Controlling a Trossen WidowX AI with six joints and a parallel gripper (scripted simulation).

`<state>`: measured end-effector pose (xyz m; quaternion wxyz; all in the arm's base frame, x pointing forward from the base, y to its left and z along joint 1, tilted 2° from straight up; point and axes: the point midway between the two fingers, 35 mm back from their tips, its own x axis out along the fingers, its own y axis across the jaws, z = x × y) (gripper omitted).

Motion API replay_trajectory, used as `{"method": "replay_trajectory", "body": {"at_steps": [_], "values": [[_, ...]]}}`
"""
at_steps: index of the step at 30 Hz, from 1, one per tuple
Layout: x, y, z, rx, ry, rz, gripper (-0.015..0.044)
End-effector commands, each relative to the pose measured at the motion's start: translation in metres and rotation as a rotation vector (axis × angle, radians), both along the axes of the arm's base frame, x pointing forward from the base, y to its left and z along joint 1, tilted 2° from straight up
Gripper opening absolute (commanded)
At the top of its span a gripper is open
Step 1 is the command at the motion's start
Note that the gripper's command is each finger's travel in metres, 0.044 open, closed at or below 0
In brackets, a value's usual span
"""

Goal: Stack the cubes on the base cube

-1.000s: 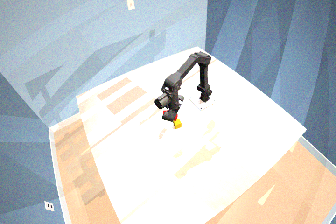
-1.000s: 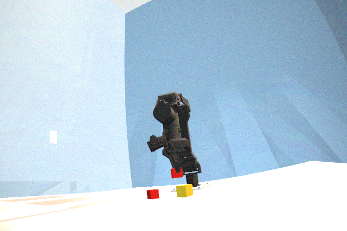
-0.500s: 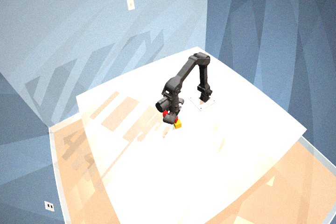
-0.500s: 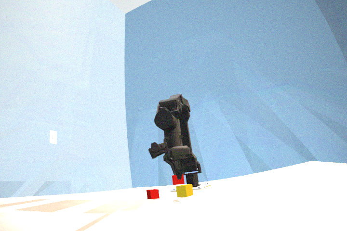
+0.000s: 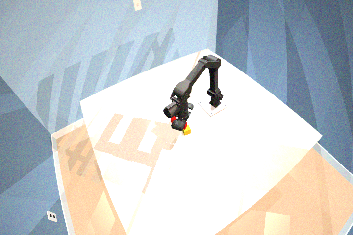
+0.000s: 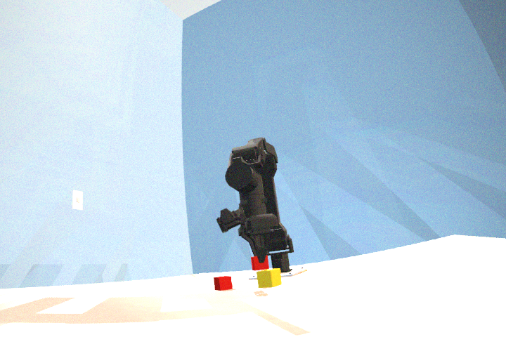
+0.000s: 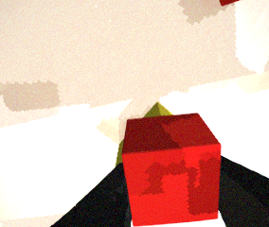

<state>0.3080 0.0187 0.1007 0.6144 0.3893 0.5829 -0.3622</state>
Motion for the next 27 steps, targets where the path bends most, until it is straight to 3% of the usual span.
{"method": "replay_trajectory", "body": {"at_steps": [1, 5, 9, 27], "values": [[0.000, -0.001, 0.000, -0.005, -0.001, -0.003, 0.0105], [0.000, -0.001, 0.000, -0.005, -0.001, -0.003, 0.0105], [0.000, -0.001, 0.000, -0.005, -0.001, -0.003, 0.0205], [-0.001, 0.000, 0.025, 0.000, 0.000, 0.000, 0.0205]]}}
